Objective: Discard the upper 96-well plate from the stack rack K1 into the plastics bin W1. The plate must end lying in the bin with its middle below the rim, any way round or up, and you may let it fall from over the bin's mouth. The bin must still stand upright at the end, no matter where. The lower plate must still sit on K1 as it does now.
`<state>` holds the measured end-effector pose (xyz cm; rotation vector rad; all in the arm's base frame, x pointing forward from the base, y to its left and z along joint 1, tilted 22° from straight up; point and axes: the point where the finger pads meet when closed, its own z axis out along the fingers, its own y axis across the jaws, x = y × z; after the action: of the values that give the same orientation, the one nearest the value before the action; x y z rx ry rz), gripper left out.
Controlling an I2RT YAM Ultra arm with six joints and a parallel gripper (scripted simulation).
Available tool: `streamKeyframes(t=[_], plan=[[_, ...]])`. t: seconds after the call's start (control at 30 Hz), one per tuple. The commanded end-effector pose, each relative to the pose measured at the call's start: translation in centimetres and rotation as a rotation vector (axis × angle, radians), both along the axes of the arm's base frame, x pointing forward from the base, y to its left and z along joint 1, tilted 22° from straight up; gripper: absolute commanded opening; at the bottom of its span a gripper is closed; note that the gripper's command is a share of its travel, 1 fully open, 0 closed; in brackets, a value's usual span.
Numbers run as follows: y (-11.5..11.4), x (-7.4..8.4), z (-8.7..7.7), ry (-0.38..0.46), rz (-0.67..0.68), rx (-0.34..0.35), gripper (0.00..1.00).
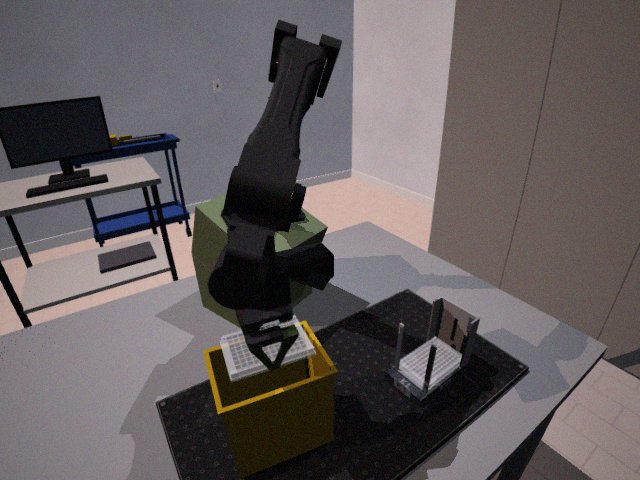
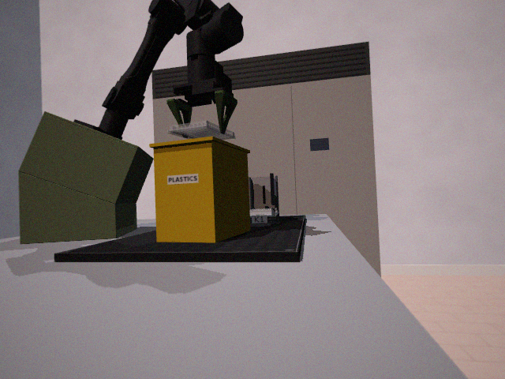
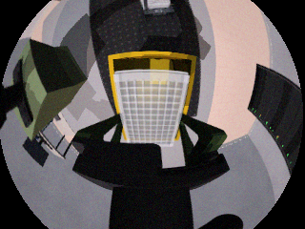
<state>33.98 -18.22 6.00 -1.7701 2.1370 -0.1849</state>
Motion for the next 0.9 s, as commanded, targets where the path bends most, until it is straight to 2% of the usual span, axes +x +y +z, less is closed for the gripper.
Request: streamKeyframes(t=[0.0, 0.23, 0.8, 0.83, 0.87], plan=[[-0.3, 0.3, 0.3, -0.018, -0.006, -0.009, 0.0], [-0.2, 0.8, -0.8, -0.018, -0.006, -0.009, 0.0], [-0.2, 0.8, -0.8, -0.018, -0.006, -0.009, 0.0], [-0.2, 0.8, -0.8, -0.018, -0.006, -0.009, 1.0], [-0.2, 0.8, -0.8, -0.018, -0.006, -0.009, 1.0]])
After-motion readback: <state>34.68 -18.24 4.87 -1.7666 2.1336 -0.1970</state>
